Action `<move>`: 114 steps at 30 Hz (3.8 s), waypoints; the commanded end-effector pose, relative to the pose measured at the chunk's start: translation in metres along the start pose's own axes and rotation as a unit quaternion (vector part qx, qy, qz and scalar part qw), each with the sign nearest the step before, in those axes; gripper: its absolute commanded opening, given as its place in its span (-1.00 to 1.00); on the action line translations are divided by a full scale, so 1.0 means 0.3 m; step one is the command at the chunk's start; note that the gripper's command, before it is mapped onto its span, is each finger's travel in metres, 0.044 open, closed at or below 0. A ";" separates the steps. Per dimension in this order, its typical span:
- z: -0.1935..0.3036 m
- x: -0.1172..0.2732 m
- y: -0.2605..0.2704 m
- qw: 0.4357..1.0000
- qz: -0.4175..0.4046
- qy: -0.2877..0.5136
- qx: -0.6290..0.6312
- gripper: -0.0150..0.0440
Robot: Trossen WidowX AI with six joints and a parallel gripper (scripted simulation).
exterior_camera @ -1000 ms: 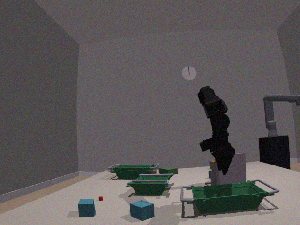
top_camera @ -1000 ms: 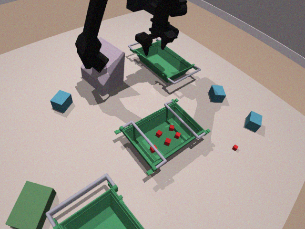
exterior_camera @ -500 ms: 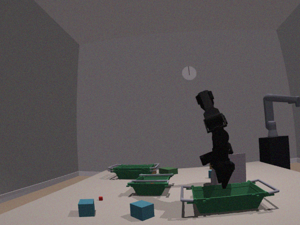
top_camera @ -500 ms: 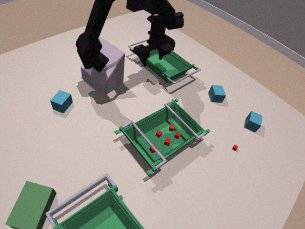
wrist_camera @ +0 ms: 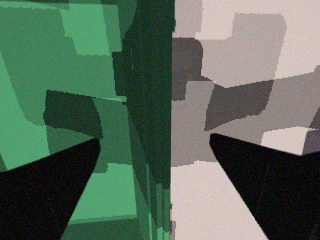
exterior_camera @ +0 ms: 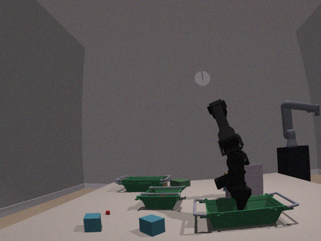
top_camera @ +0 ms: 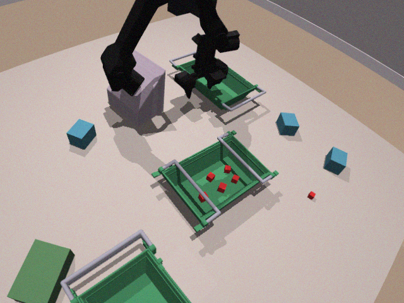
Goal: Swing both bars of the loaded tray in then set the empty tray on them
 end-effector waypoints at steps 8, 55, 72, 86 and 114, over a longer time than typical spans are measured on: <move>0.000 -0.006 -0.007 1.000 0.002 -0.002 0.004 0.65; -0.001 0.145 0.005 1.000 0.002 -0.001 0.004 -0.49; -0.002 0.289 0.033 1.000 0.001 -0.001 0.004 -0.49; -0.020 0.401 0.167 1.000 -0.001 -0.001 0.004 -0.49; -0.050 0.590 0.341 1.000 -0.003 -0.001 0.003 -0.49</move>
Point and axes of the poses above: the point midway between the two fingers, 35 mm back from their tips, its own x axis back along the fingers, its own y axis across the jaws, z = x × y, the point moved 3 cm from there along x, back along the fingers, and after that the axes turned 10 degrees about -x, right-handed, at the moved point
